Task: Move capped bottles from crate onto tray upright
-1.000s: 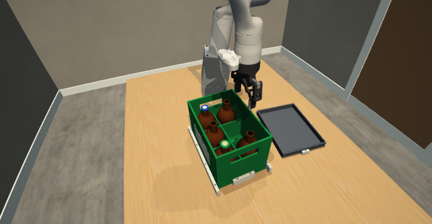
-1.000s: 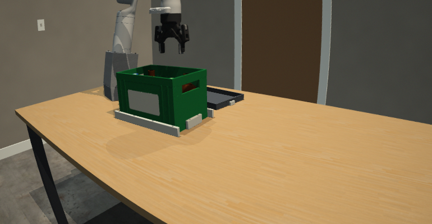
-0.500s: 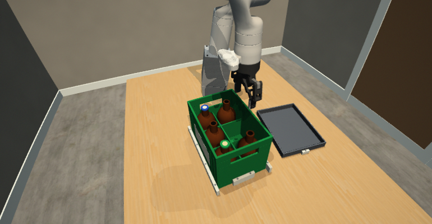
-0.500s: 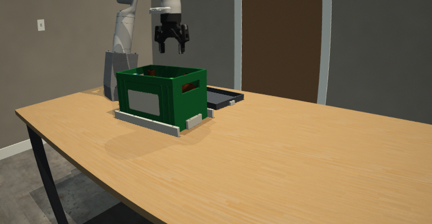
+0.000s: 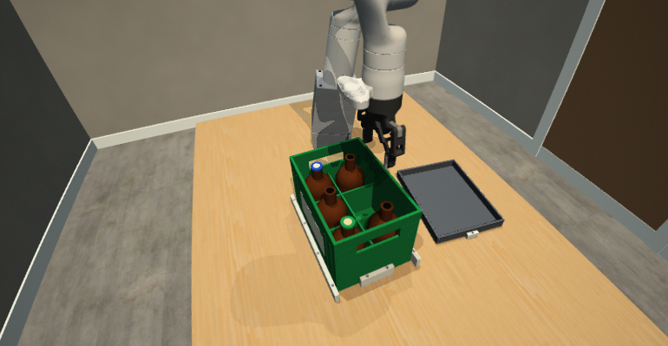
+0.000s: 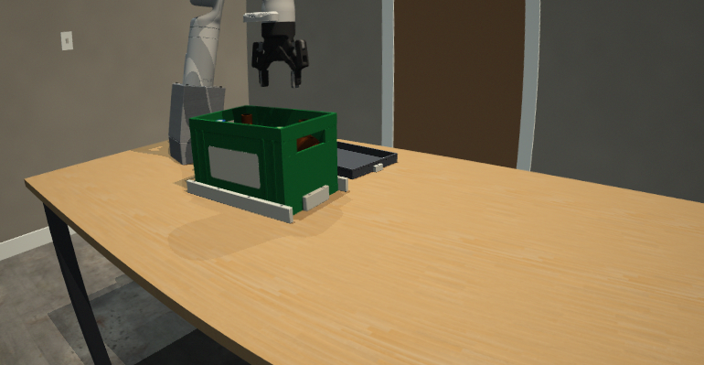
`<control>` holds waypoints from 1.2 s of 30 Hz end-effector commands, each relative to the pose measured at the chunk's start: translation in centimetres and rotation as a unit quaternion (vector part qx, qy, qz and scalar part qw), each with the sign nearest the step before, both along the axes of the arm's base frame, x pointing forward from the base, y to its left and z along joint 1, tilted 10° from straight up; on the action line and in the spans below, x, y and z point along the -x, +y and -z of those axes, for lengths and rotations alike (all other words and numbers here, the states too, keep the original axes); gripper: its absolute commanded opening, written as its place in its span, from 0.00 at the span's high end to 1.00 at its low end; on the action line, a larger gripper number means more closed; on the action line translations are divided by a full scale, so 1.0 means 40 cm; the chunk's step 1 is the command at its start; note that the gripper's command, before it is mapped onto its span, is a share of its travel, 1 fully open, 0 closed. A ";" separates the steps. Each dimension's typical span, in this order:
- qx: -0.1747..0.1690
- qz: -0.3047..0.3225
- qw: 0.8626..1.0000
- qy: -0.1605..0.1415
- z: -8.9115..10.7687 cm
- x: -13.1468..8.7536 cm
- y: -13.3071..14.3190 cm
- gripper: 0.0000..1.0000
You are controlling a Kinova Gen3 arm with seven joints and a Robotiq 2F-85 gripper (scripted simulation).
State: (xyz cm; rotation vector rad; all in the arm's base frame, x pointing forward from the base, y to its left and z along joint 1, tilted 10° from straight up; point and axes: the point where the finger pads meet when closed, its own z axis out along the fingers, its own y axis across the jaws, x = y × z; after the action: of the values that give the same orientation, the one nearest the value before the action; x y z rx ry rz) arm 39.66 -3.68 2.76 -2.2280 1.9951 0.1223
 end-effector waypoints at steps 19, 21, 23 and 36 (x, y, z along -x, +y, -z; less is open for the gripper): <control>0.002 -0.038 0.999 -0.007 0.010 0.032 -0.036 0.40; 0.002 -0.050 0.999 -0.009 0.013 0.044 -0.048 0.40; 0.003 -0.063 0.998 -0.011 0.017 0.055 -0.060 0.40; 0.007 -0.138 0.990 -0.024 0.036 0.100 -0.118 0.40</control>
State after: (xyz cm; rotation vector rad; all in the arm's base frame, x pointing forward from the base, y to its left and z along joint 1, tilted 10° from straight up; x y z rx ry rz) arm 36.08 -7.59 1.48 -2.4847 1.6540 0.0824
